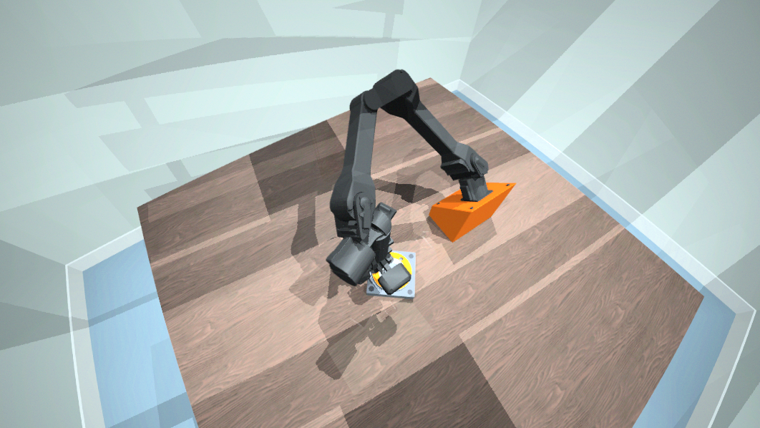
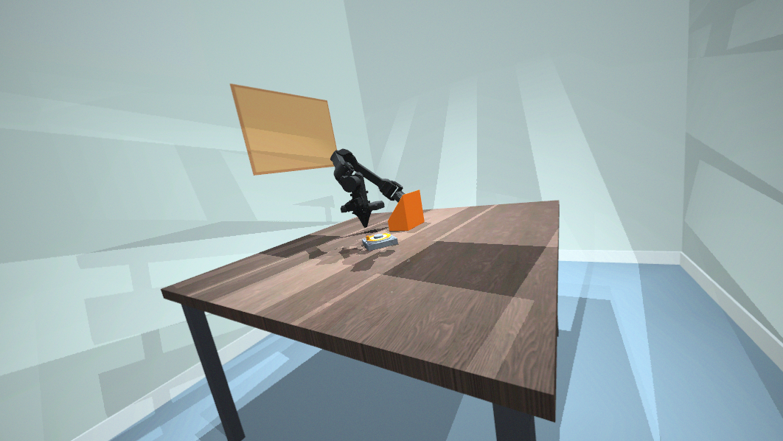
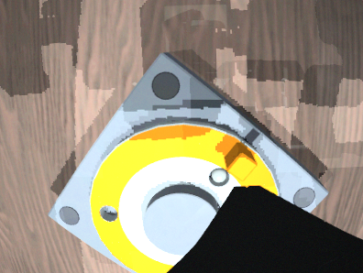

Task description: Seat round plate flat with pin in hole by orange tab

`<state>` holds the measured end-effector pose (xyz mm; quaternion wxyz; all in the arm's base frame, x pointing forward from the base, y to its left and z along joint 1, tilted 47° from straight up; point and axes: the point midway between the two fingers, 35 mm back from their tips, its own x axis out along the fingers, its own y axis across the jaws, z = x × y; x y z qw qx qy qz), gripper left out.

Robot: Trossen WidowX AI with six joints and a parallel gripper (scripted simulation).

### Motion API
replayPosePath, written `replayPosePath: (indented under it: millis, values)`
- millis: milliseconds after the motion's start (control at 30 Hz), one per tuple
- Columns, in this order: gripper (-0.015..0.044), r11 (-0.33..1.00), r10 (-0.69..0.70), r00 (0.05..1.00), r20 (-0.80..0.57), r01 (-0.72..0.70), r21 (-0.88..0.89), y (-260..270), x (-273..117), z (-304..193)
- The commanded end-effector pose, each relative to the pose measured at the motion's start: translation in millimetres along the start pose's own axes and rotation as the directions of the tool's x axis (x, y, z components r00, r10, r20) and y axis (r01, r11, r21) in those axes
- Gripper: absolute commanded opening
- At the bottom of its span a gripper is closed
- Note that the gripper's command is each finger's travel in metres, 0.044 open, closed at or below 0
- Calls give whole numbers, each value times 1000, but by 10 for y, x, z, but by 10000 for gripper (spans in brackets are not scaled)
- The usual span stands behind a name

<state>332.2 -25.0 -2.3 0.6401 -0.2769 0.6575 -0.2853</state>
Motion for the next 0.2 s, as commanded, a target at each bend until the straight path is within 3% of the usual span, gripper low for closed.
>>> replayPosePath:
  millis: [0,167]
  values:
    - [0,1000,0,1000,1,0,-6,5,3,0]
    - [0,1000,0,1000,1,0,-6,5,3,0]
